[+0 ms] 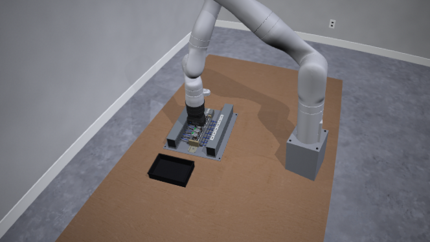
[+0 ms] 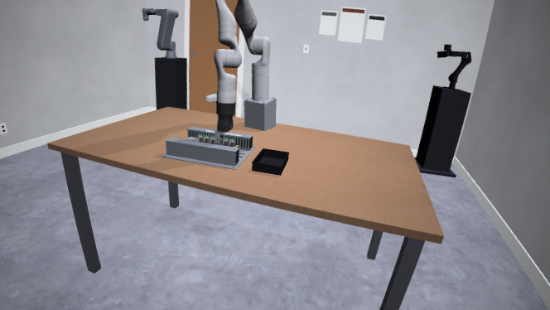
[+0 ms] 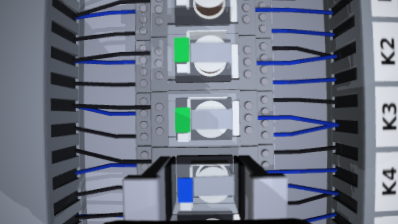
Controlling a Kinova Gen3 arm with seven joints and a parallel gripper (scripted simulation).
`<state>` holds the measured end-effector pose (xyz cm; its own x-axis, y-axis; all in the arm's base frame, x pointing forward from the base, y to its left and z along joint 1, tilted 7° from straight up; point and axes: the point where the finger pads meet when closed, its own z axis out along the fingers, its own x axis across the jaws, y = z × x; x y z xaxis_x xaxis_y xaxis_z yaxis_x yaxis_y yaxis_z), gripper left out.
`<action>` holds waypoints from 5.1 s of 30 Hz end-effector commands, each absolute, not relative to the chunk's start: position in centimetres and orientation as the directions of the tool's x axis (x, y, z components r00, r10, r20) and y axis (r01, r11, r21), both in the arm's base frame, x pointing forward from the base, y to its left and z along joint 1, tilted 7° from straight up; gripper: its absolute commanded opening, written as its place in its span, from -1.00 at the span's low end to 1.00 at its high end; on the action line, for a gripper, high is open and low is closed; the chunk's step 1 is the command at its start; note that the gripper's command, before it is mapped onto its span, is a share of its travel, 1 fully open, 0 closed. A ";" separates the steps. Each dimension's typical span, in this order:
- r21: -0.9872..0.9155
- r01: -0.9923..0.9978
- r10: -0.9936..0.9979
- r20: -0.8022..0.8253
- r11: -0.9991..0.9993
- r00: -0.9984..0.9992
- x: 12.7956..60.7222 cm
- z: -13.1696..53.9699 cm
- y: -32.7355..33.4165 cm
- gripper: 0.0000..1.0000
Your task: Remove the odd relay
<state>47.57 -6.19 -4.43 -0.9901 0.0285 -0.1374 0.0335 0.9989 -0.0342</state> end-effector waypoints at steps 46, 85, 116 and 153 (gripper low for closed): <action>-0.034 0.034 0.029 -0.123 0.999 -0.992 47.7 -4.3 -6.2 -1.00; -0.034 0.034 0.028 -0.156 0.999 -0.987 47.6 -4.3 -6.2 -1.00; -0.034 0.034 0.030 -0.111 0.999 -0.993 47.7 -4.3 -6.2 -1.00; -0.034 0.034 0.032 -0.049 0.999 -0.998 47.9 -4.2 -6.2 -1.00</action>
<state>47.79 -6.19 -4.30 -0.9980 0.0317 -0.0556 0.0336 0.9989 -0.0339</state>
